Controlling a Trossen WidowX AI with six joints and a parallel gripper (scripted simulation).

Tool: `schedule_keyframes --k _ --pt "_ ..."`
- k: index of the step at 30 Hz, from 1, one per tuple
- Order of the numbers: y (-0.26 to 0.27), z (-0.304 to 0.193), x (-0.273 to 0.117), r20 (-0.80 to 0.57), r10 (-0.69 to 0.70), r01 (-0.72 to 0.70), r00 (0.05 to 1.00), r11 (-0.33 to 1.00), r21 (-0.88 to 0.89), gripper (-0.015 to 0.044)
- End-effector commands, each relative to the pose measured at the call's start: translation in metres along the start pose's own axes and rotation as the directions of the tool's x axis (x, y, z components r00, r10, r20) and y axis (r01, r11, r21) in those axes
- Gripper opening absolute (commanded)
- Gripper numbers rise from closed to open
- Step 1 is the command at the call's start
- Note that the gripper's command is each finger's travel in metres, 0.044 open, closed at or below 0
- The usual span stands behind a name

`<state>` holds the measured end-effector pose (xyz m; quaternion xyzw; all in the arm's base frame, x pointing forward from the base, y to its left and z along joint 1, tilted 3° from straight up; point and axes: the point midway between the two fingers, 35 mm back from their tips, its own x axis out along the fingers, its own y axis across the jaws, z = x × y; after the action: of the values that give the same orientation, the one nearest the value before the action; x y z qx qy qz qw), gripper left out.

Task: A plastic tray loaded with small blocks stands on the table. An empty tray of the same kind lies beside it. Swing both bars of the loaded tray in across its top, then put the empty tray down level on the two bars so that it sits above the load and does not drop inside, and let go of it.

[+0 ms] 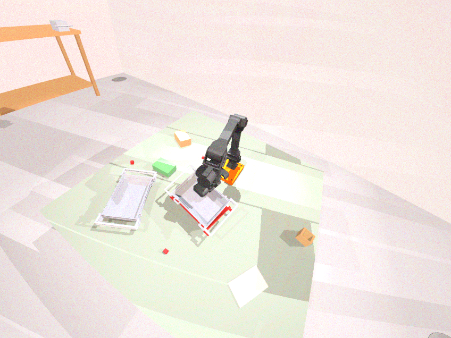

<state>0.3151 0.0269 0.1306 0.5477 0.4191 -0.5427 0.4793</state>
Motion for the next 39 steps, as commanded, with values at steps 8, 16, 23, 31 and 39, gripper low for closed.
schedule_keyframes --k 8,16,23,31,39 --pt "-0.005 0.0 0.005 0.0 -0.026 0.026 1.0 1.0 0.003 0.0" --pt "-0.005 0.0 0.005 0.0 -0.026 0.026 1.0 1.0 0.003 0.0" --pt "0.0 0.0 0.0 0.0 -0.001 0.001 1.0 1.0 0.0 0.0" --pt "-0.007 0.0 0.01 0.0 -0.021 0.021 1.0 1.0 0.003 0.0" --pt "-0.008 0.0 0.012 0.0 -0.026 0.026 1.0 1.0 0.003 0.0"
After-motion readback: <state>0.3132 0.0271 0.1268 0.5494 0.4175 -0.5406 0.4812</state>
